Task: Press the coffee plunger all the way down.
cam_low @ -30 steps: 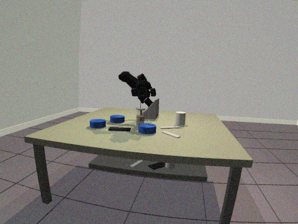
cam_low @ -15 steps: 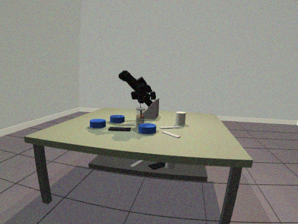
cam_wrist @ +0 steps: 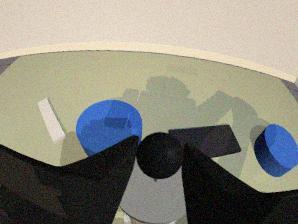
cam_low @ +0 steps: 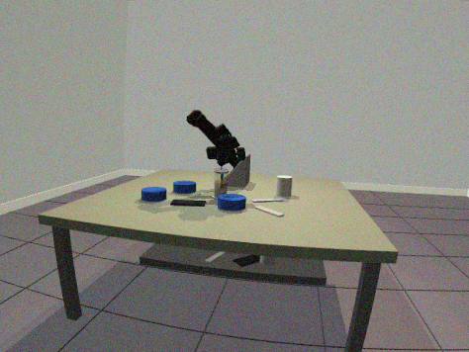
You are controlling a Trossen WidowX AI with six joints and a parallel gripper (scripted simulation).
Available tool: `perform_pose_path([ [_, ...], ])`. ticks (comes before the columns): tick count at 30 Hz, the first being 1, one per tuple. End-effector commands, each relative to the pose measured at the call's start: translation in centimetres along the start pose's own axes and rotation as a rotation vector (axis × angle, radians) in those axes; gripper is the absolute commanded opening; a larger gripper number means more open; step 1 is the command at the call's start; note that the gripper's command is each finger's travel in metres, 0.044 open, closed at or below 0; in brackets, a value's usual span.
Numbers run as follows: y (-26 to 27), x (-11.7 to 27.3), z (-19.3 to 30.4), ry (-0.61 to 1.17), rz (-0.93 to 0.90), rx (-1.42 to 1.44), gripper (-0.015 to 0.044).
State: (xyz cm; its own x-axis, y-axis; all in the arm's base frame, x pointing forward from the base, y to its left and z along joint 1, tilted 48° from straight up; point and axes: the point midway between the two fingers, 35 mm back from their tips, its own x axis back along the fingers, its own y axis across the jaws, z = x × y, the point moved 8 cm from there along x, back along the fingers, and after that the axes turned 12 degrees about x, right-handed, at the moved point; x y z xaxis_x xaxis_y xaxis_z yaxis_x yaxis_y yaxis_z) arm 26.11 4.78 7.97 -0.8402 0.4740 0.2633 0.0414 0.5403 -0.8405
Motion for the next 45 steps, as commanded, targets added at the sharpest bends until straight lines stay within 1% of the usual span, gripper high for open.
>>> perform_pose_path([
  [1,0.13,-0.32,0.42,0.025,0.002,0.017,0.0116],
  [31,0.21,-0.40,-0.04,0.014,0.002,0.010,0.0116],
  [43,0.21,-0.40,-0.04,0.014,0.002,0.010,0.0431],
  [45,0.21,-0.40,-0.04,0.014,0.002,0.010,0.0440],
])
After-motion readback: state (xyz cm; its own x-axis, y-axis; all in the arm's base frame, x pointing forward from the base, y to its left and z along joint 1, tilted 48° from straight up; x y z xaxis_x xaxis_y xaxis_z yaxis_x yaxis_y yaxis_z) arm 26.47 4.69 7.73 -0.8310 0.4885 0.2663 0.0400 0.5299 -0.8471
